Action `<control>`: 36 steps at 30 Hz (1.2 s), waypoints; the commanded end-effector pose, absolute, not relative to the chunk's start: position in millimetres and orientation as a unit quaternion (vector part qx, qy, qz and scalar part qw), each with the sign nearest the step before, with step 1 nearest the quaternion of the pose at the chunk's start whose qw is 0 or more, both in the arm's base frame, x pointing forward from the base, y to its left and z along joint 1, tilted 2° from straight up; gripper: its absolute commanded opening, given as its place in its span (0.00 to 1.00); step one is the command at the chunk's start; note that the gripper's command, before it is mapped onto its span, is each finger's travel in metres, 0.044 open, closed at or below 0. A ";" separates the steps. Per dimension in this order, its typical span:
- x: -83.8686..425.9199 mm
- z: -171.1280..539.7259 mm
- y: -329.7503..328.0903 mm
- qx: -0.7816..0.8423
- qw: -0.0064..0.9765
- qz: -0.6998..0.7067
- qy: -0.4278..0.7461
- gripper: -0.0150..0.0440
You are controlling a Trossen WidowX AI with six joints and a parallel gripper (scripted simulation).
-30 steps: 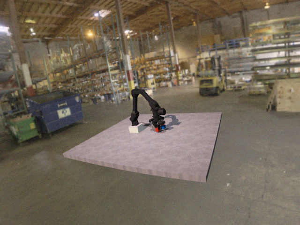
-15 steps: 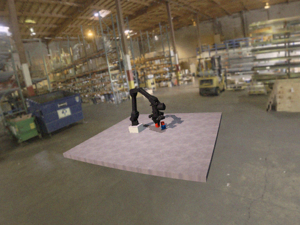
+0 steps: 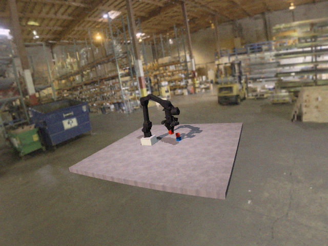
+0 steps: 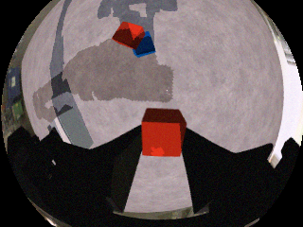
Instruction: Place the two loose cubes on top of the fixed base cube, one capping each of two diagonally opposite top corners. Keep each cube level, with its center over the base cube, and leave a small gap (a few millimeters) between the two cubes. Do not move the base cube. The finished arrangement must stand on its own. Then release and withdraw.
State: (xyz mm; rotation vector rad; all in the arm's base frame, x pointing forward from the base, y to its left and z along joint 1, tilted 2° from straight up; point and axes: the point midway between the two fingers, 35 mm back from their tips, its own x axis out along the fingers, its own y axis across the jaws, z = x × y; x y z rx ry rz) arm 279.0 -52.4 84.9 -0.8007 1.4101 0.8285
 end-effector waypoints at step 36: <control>300.1 83.9 -7.9 0.012 0.705 -0.002 0.709 0.43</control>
